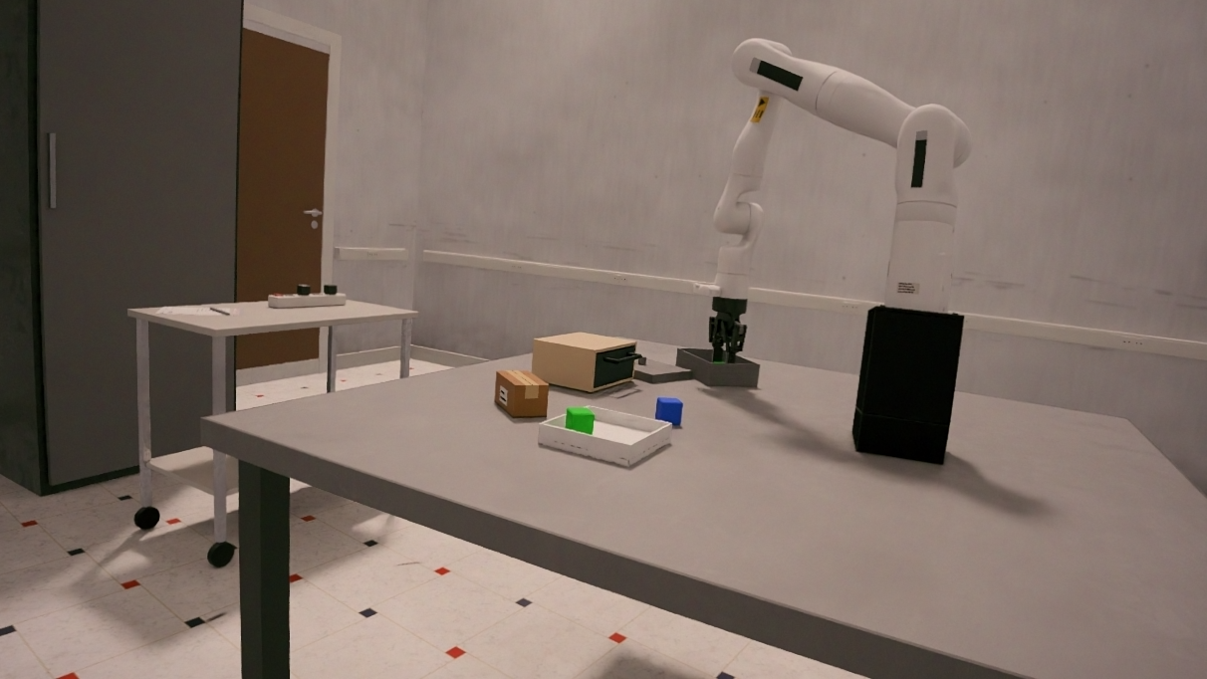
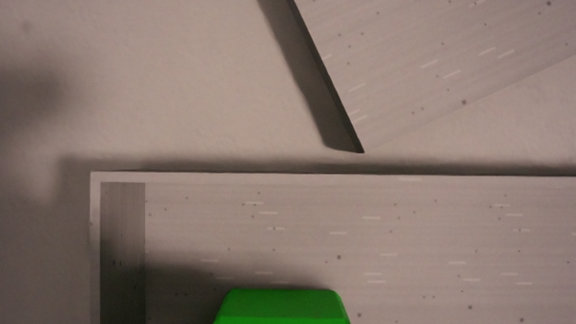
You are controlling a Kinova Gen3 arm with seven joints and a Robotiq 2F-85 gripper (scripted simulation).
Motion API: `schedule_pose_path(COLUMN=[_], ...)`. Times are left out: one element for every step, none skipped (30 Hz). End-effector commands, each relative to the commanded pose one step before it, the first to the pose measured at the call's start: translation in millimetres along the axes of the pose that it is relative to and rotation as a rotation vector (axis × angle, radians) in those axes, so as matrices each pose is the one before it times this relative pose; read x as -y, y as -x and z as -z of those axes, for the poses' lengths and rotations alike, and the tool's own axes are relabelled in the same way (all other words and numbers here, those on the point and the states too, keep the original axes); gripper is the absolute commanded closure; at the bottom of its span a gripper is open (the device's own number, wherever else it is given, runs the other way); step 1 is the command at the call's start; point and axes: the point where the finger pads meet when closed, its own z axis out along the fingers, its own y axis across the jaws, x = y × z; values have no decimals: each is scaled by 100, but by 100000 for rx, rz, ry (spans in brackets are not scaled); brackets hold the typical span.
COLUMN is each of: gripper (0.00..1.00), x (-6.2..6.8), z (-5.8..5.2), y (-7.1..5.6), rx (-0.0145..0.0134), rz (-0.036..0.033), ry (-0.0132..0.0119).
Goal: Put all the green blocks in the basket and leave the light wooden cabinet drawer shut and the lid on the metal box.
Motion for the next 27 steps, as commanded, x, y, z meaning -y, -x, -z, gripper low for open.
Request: schedule_pose_path(gripper=[33, 33, 33, 33, 33, 33, 33, 33, 33, 33, 33, 33, 33, 33, 33, 33, 33, 33, 33, 90, 90, 90, 90, 90, 90, 90, 90], x=[-75, 0, 0, 0, 0, 0, 0, 0, 0, 0, 0, 0, 0, 0, 0, 0, 0, 0, 0, 0, 0, 0, 0, 0, 0, 0, 0], z=[71, 0, 0, 0, 0, 0, 0, 0, 0, 0, 0, 0, 0, 0, 0, 0, 0, 0, 0, 0, 0, 0, 0, 0, 0, 0, 0], y=[-27, 0, 0, 0, 0, 0, 0, 0, 0, 0, 0, 0, 0, 0, 0, 0, 0, 0, 0, 0, 0, 0, 0, 0, 0, 0, 0], rx=[-62, 0, 0, 0, 0, 0, 0, 0, 0, 0, 0, 0, 0, 0, 0, 0, 0, 0, 0, 0, 0, 0, 0, 0, 0, 0, 0], rz=[-3, 0, 0, 0, 0, 0, 0, 0, 0, 0, 0, 0, 0, 0, 0, 0, 0, 0, 0, 0, 0, 0, 0, 0, 0, 0, 0], ry=[162, 0, 0, 0, 0, 0, 0, 0, 0, 0, 0, 0, 0, 0, 0, 0, 0, 0, 0, 0, 0, 0, 0, 0, 0, 0, 0])
